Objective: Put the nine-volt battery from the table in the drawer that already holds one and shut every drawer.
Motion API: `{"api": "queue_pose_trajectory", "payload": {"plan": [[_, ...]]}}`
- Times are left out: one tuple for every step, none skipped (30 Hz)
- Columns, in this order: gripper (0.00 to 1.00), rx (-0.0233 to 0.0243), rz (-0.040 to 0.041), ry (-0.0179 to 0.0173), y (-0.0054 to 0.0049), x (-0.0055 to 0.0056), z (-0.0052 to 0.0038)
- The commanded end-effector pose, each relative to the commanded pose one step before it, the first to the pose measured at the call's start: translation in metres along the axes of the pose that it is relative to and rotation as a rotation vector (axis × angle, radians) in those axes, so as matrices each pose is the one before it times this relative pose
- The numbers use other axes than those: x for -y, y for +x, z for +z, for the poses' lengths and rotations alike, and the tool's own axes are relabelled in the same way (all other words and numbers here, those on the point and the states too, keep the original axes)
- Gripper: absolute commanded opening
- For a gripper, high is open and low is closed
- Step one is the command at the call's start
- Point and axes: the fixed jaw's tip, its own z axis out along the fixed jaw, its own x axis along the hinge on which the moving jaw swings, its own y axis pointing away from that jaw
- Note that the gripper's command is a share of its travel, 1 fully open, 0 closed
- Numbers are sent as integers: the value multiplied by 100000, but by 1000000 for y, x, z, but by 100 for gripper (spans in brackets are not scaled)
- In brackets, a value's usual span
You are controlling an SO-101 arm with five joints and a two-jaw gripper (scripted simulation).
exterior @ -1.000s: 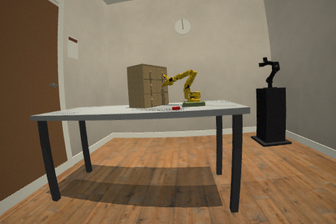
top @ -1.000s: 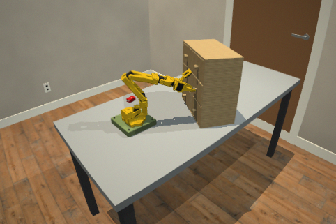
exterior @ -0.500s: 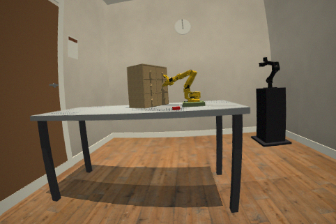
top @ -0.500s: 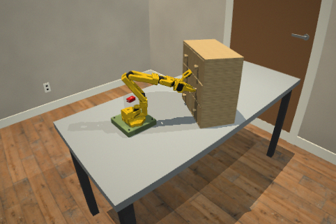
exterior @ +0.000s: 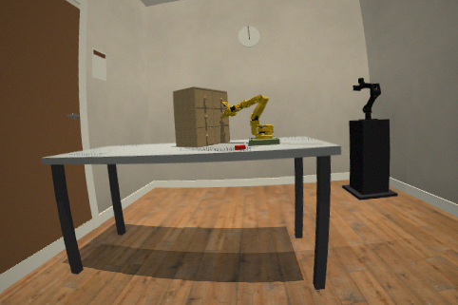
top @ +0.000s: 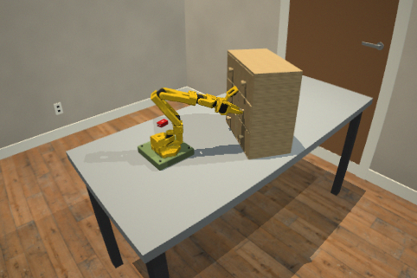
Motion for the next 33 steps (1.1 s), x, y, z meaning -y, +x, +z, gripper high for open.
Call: {"api": "queue_pose_trajectory", "payload": {"plan": [[0,834,-477,-2943,-1925,-8043,513],[0,1,0,0,-1,-1,0],[0,-1,0,0,1,1,0],[0,1,0,0,-1,-1,0],[0,-1,0,0,1,1,0],[0,0,0,0,0,0,0],[0,0,0,0,0,0,0],[0,6,6,159,260,460,-761],[0,5,6,160,269,459,-756],[0,6,6,159,273,457,-752],[0,4,6,160,282,456,-747],[0,5,6,159,286,454,-743],[0,4,6,160,295,453,-738],[0,5,6,159,299,451,-733],[0,4,6,160,308,451,-728],[0,5,6,159,311,448,-724],[0,4,6,160,320,448,-718],[0,5,6,159,324,445,-714],[0,4,6,160,332,445,-708],[0,5,6,159,336,442,-704],[0,3,6,160,344,442,-698],[0,5,6,159,348,439,-694],[0,0,0,0,0,0,0],[0,0,0,0,0,0,0],[0,3,6,160,356,439,-688],[0,4,5,128,287,349,-547],[0,-1,0,0,1,1,0],[0,1,0,0,-1,-1,0],[0,-1,0,0,1,1,0],[0,1,0,0,-1,-1,0],[0,-1,0,0,1,1,0],[0,1,0,0,-1,-1,0],[0,-1,0,0,1,1,0]]}}
